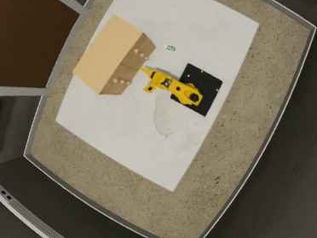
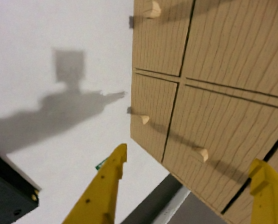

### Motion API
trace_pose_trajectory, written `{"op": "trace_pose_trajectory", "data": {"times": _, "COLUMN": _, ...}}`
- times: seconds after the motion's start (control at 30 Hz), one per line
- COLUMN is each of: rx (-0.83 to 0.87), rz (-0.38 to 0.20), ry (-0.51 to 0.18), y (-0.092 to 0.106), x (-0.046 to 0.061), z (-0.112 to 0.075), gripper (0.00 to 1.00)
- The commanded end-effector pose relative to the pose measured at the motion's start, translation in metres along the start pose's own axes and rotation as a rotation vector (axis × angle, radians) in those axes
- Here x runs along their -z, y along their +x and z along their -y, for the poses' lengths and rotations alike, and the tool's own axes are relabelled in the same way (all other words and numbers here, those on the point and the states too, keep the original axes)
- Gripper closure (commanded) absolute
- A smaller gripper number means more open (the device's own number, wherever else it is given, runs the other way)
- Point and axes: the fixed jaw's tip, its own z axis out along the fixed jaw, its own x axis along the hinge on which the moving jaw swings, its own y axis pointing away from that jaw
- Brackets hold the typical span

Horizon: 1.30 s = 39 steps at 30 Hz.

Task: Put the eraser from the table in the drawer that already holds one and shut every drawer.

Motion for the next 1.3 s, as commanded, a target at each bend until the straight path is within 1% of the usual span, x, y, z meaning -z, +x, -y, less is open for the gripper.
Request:
{"op": "trace_pose_trajectory", "data": {"times": 0.0, "rx": 0.104, "rz": 0.008, "ry": 0.030, "y": -0.0014, "x": 0.0023, "z": 0.0050, "gripper": 0.50}}
{"op": "trace_pose_trajectory", "data": {"times": 0.33, "rx": 0.354, "rz": 0.009, "ry": 0.032, "y": -0.0008, "x": 0.0023, "z": 0.0054, "gripper": 0.50}}
{"op": "trace_pose_trajectory", "data": {"times": 0.4, "rx": 0.354, "rz": 0.009, "ry": 0.032, "y": -0.0008, "x": 0.0023, "z": 0.0054, "gripper": 0.50}}
{"op": "trace_pose_trajectory", "data": {"times": 0.9, "rx": 0.729, "rz": 0.010, "ry": 0.035, "y": -0.0002, "x": 0.0023, "z": 0.0068, "gripper": 0.50}}
{"op": "trace_pose_trajectory", "data": {"times": 0.97, "rx": 0.729, "rz": 0.010, "ry": 0.035, "y": -0.0002, "x": 0.0023, "z": 0.0068, "gripper": 0.50}}
{"op": "trace_pose_trajectory", "data": {"times": 1.27, "rx": 0.954, "rz": 0.010, "ry": 0.039, "y": -0.0002, "x": 0.0023, "z": 0.0081, "gripper": 0.50}}
